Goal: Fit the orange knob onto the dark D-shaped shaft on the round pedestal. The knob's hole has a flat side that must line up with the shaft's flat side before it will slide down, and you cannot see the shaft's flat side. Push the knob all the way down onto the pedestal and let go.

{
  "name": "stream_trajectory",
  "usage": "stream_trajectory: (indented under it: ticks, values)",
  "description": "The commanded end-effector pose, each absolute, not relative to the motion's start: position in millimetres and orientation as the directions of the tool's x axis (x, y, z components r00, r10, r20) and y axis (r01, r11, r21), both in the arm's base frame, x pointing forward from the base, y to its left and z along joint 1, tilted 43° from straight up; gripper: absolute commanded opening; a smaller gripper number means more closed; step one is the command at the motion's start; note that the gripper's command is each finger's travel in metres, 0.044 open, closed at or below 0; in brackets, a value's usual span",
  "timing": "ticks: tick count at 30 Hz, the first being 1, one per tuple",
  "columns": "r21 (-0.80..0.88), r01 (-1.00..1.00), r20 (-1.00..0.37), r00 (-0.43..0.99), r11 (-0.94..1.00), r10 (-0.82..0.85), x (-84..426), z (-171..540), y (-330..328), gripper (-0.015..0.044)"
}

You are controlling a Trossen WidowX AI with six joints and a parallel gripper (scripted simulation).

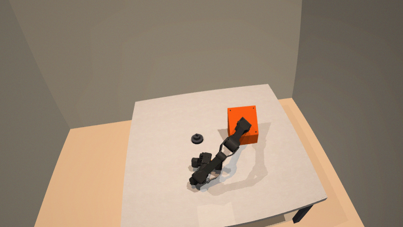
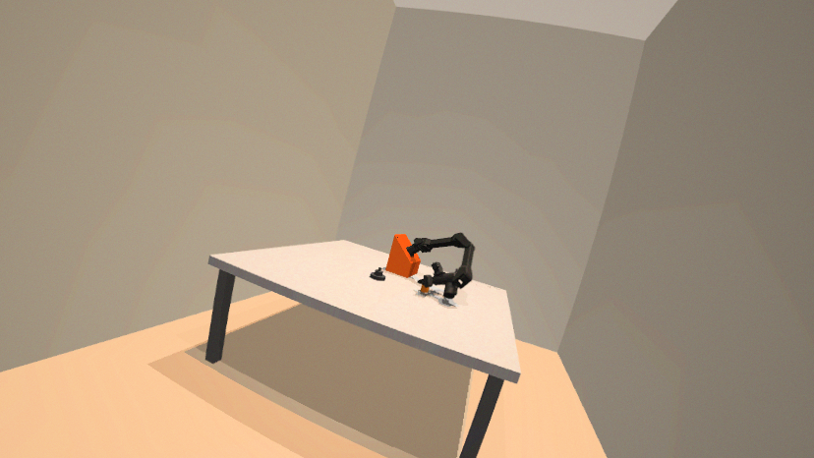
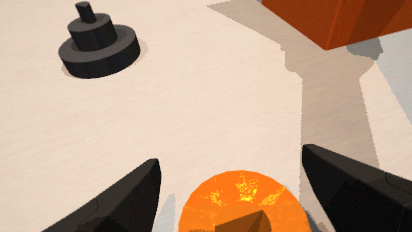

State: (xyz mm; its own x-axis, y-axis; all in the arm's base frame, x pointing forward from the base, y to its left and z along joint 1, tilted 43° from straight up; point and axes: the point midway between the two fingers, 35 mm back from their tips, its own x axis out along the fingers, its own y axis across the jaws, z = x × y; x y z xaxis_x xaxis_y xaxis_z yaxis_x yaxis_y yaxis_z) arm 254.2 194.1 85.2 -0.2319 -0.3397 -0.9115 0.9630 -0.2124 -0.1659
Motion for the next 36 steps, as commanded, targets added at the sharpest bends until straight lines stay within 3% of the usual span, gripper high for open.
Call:
stream_trajectory:
  ticks: [1, 2, 10, 17, 23, 28, 32, 36]
  values:
    - [-0.166, 0.963, -0.912, -0.232, -0.212, -0.339, 254.2, 85.2, 194.1, 0.0417]
    - [-0.166, 0.963, -0.912, -0.232, -0.212, -0.339, 254.2, 85.2, 194.1, 0.0440]
    - [-0.164, 0.964, -0.913, -0.230, -0.211, -0.337, 254.3, 87.1, 192.6, 0.0440]
    - [-0.078, 0.980, -0.952, -0.128, -0.183, -0.279, 248.3, 142.8, 138.3, 0.0440]
    - [-0.082, 0.979, -0.956, -0.130, -0.188, -0.261, 247.5, 143.5, 136.4, 0.0440]
    - [-0.209, 0.946, -0.967, -0.162, -0.248, 0.197, 244.8, 136.9, 133.7, 0.0440]
    - [-0.200, 0.952, -0.819, -0.033, -0.230, 0.573, 250.3, 150.3, 130.5, 0.0440]
    - [-0.161, 0.961, -0.730, 0.036, -0.223, 0.682, 252.3, 159.2, 127.1, 0.0440]
